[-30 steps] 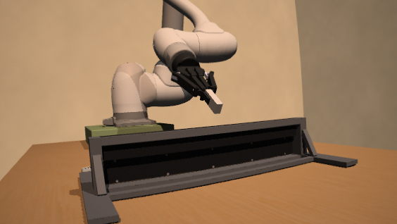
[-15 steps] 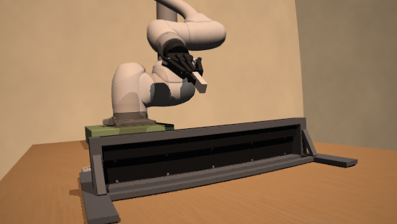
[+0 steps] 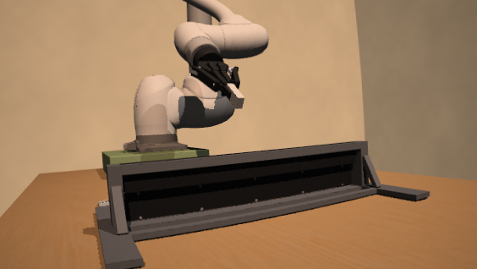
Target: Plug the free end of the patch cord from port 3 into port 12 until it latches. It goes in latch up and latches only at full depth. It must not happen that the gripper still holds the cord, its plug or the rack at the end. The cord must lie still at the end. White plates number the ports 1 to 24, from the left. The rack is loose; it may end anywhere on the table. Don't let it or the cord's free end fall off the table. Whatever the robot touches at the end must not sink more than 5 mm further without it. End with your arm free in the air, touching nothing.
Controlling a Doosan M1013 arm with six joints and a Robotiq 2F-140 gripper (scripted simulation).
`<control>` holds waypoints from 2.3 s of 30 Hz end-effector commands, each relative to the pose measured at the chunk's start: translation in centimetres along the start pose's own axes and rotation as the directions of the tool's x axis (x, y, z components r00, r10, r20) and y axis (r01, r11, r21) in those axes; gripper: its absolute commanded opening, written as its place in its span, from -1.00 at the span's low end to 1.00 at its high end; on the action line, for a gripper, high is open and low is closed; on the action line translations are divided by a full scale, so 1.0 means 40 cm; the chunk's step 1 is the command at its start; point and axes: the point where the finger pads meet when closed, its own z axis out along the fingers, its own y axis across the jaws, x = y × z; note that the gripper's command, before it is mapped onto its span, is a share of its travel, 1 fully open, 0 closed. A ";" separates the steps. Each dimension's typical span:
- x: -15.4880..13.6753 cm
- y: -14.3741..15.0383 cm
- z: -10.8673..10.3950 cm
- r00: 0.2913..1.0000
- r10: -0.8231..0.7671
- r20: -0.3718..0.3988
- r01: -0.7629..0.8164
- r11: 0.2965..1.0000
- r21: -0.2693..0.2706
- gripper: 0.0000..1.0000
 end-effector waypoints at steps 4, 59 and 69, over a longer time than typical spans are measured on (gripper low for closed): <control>-0.012 0.057 -0.005 1.000 0.002 0.007 -0.002 1.000 0.001 -1.00; -0.014 0.236 0.331 1.000 0.002 0.007 -0.002 1.000 0.001 -1.00; -0.015 0.236 0.345 1.000 0.002 0.007 -0.002 1.000 0.001 -1.00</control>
